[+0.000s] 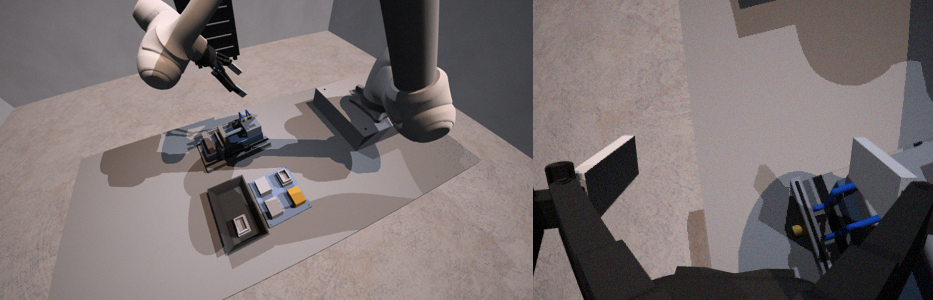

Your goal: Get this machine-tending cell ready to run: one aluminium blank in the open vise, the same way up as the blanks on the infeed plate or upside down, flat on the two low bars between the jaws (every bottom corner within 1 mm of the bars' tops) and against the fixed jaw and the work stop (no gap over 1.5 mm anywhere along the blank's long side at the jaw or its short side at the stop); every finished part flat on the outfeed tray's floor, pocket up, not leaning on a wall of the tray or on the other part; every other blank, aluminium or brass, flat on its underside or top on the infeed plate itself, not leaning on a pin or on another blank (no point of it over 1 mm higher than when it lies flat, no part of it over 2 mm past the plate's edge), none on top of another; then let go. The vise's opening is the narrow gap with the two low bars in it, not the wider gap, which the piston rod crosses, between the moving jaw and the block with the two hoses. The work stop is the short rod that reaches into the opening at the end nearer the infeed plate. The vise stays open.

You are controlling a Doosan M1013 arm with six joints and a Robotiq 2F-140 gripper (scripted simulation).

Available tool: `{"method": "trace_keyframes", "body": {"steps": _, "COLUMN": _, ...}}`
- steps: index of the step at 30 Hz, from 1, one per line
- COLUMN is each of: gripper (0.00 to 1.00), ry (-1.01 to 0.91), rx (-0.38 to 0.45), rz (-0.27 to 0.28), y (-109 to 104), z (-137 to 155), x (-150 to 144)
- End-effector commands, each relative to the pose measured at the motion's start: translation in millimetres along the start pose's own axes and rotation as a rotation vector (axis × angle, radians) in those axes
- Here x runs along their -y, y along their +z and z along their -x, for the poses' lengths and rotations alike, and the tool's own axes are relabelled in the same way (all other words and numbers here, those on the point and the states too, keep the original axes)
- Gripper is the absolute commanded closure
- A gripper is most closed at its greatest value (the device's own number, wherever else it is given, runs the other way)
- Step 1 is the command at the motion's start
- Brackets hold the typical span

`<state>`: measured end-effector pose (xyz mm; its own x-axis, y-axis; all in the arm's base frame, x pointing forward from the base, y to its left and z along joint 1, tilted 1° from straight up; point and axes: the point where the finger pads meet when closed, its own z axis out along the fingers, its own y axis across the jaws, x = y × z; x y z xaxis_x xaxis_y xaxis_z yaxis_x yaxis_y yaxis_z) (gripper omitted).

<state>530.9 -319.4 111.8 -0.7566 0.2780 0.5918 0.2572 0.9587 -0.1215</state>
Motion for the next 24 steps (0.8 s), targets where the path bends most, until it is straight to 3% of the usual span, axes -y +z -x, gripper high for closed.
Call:
{"method": "trace_keyframes", "body": {"steps": 1, "gripper": 0.0, "ry": 0.0, "rx": 0.0, "rz": 0.0, "y": -0.1, "z": -0.1, "x": 0.0}}
{"method": "trace_keyframes", "body": {"steps": 19, "gripper": 0.0, "ry": -0.002, "rx": 0.006, "rz": -0.001, "y": -0.9, "z": 0.7, "x": -3.3}}
{"method": "trace_keyframes", "body": {"steps": 24, "gripper": 0.0, "ry": -0.043, "rx": 0.107, "rz": -0.023, "y": -15.8, "z": 13.7, "x": -65.5}}
